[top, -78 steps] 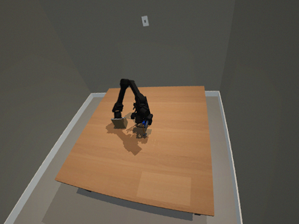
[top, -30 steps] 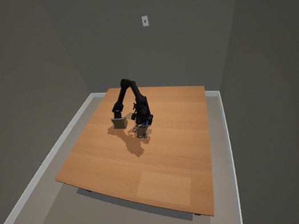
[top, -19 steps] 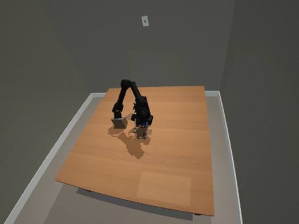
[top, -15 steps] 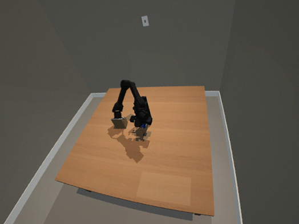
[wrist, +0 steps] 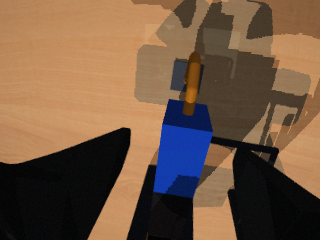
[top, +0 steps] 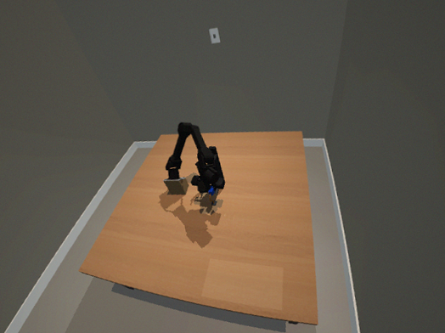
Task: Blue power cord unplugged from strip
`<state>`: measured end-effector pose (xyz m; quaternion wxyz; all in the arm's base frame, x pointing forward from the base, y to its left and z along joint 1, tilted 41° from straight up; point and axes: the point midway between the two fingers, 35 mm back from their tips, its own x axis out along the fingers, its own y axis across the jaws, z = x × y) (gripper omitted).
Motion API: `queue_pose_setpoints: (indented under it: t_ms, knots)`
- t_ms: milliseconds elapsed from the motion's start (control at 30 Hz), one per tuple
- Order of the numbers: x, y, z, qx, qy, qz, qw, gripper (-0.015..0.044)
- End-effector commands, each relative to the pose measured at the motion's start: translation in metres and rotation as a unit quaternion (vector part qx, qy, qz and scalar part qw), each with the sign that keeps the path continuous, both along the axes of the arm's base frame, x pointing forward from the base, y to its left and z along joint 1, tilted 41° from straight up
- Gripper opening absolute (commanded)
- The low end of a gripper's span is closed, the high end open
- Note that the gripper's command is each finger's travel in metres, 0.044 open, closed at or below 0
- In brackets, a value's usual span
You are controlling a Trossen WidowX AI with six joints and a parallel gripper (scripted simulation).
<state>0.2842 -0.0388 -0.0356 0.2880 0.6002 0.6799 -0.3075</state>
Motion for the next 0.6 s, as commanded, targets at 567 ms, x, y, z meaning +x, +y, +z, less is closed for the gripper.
queue_pose_setpoints:
  t_ms: [567]
  knots:
    - [0.003, -0.054, -0.029, -0.001, -0.001, -0.002, 1.0, 0.044]
